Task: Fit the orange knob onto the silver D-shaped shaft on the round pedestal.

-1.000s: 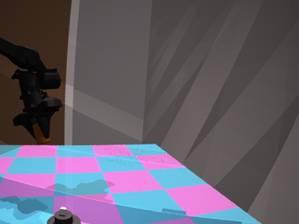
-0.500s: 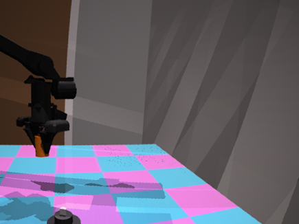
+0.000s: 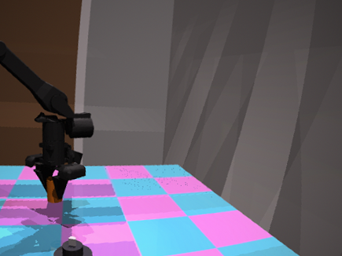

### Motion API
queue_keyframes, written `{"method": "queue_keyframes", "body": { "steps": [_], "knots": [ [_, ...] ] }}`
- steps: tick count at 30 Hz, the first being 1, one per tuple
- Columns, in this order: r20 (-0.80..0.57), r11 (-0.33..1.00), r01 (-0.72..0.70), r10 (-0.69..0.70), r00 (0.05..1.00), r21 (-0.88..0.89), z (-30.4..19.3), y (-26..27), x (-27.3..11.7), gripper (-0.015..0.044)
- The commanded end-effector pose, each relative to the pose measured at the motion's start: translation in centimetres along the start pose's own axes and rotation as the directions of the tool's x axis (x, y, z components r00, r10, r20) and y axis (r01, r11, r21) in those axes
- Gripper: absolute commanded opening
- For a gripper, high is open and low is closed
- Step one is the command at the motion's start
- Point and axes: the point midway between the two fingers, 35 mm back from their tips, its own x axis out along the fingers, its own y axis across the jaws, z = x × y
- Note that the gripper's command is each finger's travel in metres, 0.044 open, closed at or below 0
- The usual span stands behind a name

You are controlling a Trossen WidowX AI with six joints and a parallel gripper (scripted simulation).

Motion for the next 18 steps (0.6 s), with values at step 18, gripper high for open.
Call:
{"method": "queue_keyframes", "body": {
  "steps": [18],
  "knots": [
    [0.002, 1.000, -0.019, 0.019, 1.000, 0.002, 0.2, -0.2, 6.9, 0.0026]
  ]
}}
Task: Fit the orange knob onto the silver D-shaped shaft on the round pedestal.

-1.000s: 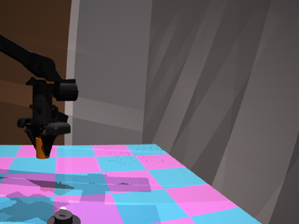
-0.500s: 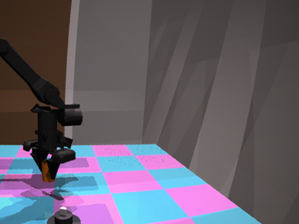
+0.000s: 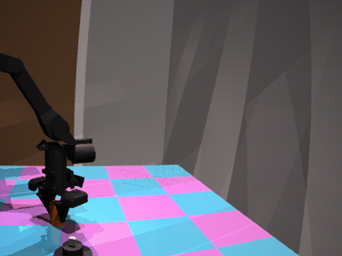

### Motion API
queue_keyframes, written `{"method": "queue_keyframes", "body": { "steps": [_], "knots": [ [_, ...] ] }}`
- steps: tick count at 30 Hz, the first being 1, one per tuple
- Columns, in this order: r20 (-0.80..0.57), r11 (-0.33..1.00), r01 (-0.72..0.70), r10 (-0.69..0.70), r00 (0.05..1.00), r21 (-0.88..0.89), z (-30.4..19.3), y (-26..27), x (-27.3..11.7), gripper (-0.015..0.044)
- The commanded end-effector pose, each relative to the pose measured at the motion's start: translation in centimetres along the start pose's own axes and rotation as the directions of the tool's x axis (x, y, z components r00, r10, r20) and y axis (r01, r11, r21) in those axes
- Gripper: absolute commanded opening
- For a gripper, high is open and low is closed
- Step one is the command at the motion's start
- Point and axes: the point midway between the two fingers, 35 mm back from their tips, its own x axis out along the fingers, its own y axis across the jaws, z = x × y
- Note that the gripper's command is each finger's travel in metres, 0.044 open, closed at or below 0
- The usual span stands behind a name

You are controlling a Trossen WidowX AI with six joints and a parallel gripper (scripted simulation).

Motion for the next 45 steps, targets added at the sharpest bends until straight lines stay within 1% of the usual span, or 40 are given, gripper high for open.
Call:
{"method": "queue_keyframes", "body": {
  "steps": [1, 8, 24, 26, 30, 32, 37, 40, 45],
  "knots": [
    [-0.002, 1.000, -0.001, 0.001, 1.000, 0.000, 0.0, 0.0, 0.0, 0.0052],
    [-0.002, 1.000, -0.001, 0.001, 1.000, 0.000, 0.0, 0.0, 0.0, 0.0236],
    [-0.002, 1.000, -0.001, 0.001, 1.000, 0.000, 0.0, 0.0, 0.0, 0.0240],
    [-0.001, 1.000, -0.001, 0.001, 1.000, 0.000, 0.1, 0.0, -1.0, 0.0292],
    [0.004, 1.000, -0.002, 0.002, 1.000, -0.004, 0.1, -0.1, -7.0, 0.0398],
    [0.005, 1.000, -0.003, 0.003, 1.000, -0.004, 0.0, 0.0, -8.1, 0.0440],
    [0.005, 1.000, -0.003, 0.003, 1.000, -0.004, -0.1, 0.0, -8.0, 0.0440],
    [0.005, 1.000, -0.003, 0.003, 1.000, -0.004, -0.1, 0.0, -6.7, 0.0440],
    [0.005, 1.000, -0.003, 0.003, 1.000, -0.004, -0.1, 0.0, -6.3, 0.0440]
  ]
}}
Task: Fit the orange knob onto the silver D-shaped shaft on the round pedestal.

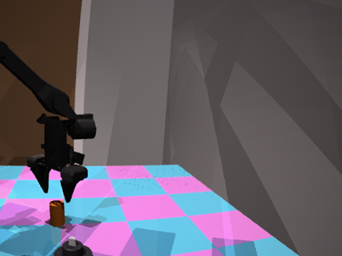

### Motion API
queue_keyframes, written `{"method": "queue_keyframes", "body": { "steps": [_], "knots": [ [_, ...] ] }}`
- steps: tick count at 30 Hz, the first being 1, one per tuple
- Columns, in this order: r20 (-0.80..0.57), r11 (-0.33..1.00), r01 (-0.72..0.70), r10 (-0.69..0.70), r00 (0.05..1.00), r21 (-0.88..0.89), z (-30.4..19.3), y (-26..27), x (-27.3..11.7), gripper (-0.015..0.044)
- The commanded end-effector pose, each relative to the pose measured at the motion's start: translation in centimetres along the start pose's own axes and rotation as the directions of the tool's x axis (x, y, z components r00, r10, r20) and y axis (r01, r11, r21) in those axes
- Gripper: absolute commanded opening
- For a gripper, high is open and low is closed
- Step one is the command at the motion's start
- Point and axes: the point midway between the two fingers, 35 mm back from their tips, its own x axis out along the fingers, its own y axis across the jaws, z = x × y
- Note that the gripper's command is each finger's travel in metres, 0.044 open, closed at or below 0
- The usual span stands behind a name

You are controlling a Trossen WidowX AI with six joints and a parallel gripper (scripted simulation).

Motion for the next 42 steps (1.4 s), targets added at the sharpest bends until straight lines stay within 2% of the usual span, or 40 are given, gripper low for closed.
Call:
{"method": "queue_keyframes", "body": {
  "steps": [1, 42],
  "knots": [
    [0.001, 1.000, -0.005, 0.005, 1.000, -0.004, 0.0, 0.1, 0.5, 0.0440],
    [0.001, 1.000, -0.004, 0.004, 1.000, -0.005, -0.1, 0.1, 6.8, 0.0440]
  ]
}}
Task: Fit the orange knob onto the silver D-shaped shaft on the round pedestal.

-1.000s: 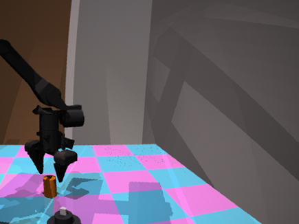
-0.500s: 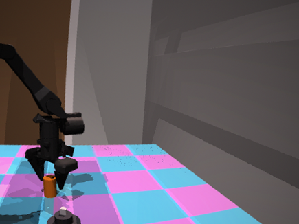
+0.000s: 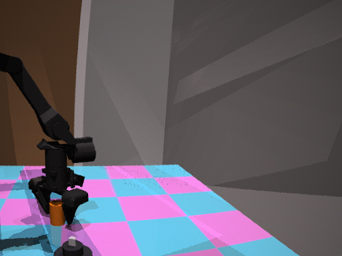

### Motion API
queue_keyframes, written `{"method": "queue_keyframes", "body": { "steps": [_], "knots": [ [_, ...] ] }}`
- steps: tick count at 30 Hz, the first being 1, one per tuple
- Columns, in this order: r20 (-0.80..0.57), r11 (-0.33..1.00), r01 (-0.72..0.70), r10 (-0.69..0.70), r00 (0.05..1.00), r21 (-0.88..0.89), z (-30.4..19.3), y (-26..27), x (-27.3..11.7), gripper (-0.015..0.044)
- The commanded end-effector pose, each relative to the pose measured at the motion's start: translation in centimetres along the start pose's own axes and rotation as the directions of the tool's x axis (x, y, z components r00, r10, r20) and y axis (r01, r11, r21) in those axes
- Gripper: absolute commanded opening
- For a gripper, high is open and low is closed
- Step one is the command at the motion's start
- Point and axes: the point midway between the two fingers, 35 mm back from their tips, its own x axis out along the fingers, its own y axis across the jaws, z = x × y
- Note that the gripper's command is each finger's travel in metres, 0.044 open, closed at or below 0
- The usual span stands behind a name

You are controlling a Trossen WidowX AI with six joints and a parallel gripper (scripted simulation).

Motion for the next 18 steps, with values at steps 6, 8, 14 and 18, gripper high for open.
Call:
{"method": "queue_keyframes", "body": {
  "steps": [6, 8, 14, 18],
  "knots": [
    [-0.002, 1.000, -0.006, 0.006, 1.000, 0.000, -0.17, 0.16, 0.35, 0.0282],
    [-0.002, 1.000, -0.006, 0.006, 1.000, 0.000, -0.17, 0.16, 0.35, 0.0230],
    [-0.002, 1.000, -0.006, 0.006, 1.000, 0.000, -0.17, 0.16, 0.35, 0.0170],
    [-0.001, 1.000, -0.006, 0.006, 1.000, 0.001, -0.14, 0.16, 0.33, 0.0105]
  ]
}}
